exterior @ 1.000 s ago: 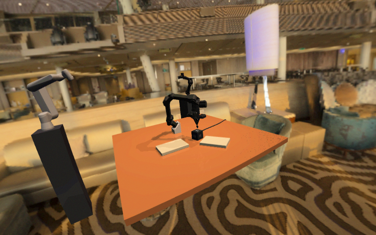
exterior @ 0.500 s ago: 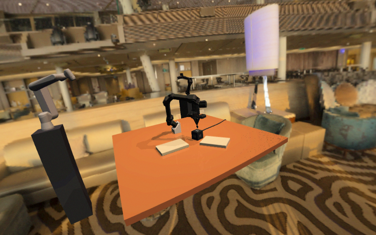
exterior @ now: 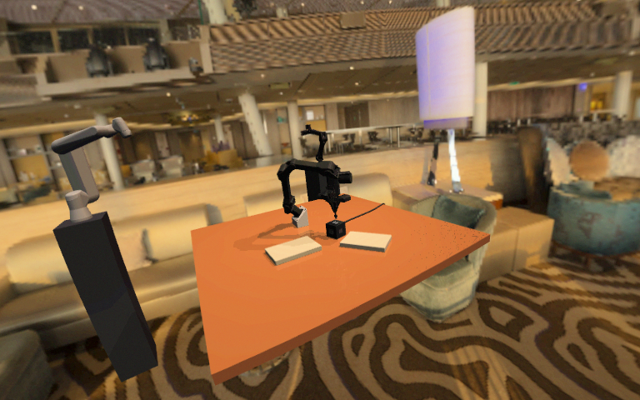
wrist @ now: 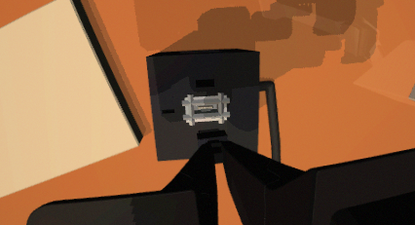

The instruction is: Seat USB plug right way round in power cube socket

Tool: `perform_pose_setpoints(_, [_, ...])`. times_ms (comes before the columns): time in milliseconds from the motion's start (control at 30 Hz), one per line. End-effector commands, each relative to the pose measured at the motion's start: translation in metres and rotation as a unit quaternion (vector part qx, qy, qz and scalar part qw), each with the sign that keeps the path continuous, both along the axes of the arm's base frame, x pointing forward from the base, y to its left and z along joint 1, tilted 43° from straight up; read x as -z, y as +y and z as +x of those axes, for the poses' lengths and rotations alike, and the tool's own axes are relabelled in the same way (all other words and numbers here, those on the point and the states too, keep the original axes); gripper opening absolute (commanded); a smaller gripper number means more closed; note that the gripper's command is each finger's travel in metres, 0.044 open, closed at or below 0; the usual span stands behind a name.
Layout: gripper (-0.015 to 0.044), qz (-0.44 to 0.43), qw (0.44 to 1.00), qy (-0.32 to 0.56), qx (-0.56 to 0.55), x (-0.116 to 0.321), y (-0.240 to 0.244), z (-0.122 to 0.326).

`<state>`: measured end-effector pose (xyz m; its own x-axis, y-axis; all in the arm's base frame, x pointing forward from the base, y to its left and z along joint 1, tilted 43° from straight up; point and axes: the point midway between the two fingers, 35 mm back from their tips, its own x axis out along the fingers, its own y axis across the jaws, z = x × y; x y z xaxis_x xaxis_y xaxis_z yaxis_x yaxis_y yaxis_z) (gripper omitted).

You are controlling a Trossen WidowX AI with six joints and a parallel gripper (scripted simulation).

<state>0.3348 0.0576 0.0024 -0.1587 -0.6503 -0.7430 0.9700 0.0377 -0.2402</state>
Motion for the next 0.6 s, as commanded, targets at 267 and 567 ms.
perform_pose_setpoints(267, [0.0000,-0.005,1.000,-0.004,0.003,0.0007,-0.0026,0.0000])
perform_pose_setpoints(567, [0.0000,-0.007,1.000,-0.005,0.005,0.0011,-0.0037,-0.0001])
